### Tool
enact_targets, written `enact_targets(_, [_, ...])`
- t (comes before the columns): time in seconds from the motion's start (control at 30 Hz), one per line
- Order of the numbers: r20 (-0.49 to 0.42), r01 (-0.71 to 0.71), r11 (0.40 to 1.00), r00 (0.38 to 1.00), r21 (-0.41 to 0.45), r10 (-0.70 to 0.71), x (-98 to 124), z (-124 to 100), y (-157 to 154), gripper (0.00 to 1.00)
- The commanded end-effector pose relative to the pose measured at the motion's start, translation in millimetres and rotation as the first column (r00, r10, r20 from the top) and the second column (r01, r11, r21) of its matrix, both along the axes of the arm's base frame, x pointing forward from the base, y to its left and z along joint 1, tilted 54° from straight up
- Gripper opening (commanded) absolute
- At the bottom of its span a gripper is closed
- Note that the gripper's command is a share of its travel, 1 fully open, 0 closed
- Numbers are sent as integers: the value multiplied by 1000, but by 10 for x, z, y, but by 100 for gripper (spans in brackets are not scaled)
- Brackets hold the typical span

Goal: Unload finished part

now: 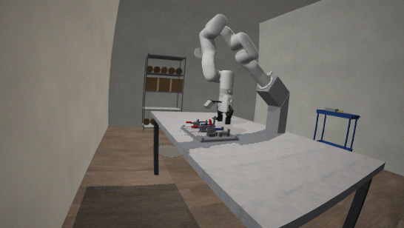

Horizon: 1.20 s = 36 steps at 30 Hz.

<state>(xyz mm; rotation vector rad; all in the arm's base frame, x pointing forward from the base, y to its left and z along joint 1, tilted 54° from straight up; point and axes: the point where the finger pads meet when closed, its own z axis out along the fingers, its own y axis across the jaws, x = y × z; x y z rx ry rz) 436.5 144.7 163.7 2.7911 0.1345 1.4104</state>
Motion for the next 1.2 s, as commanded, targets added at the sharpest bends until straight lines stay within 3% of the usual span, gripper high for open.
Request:
enact_targets(0.0, [2,-2,1000,1000,2,2,74,-46,7,100])
enact_targets(1.17, [2,-2,1000,1000,2,2,187,-130,11,100])
